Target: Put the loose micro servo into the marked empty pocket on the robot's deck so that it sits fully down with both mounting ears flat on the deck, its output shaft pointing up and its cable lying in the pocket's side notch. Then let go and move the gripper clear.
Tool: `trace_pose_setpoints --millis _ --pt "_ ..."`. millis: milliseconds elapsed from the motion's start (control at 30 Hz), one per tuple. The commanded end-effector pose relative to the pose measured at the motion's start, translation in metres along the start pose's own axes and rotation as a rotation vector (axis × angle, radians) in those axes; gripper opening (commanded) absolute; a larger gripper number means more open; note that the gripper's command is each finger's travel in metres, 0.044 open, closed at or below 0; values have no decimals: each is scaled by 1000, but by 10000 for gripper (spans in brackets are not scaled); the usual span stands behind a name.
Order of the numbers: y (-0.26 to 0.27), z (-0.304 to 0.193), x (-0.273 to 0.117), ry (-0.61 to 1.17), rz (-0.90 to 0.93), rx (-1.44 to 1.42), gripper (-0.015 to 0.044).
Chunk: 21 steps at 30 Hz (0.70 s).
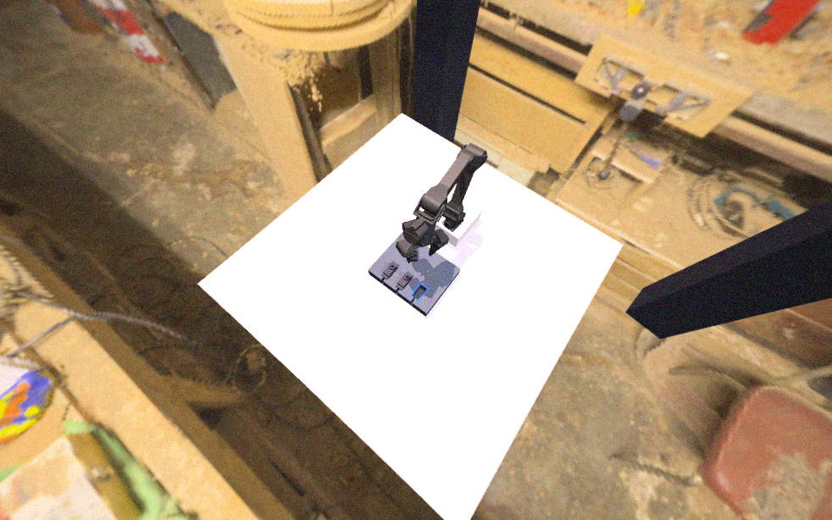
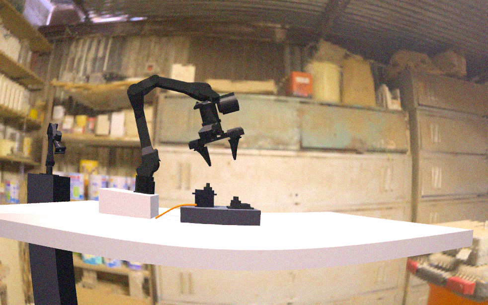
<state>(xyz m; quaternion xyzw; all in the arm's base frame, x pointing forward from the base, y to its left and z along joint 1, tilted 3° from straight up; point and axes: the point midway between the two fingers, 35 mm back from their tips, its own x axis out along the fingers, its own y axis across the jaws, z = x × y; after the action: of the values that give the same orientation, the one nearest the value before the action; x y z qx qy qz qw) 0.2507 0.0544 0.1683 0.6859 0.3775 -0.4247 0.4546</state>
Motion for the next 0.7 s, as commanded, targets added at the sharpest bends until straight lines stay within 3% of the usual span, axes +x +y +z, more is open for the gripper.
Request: trace_pose_setpoints --millis 0,400,667 --pt "-5 24 10 -71 -45 100 440" --pt "-32 95 27 -266 -178 431 440" --pt "-35 100 33 -276 -186 449 440"
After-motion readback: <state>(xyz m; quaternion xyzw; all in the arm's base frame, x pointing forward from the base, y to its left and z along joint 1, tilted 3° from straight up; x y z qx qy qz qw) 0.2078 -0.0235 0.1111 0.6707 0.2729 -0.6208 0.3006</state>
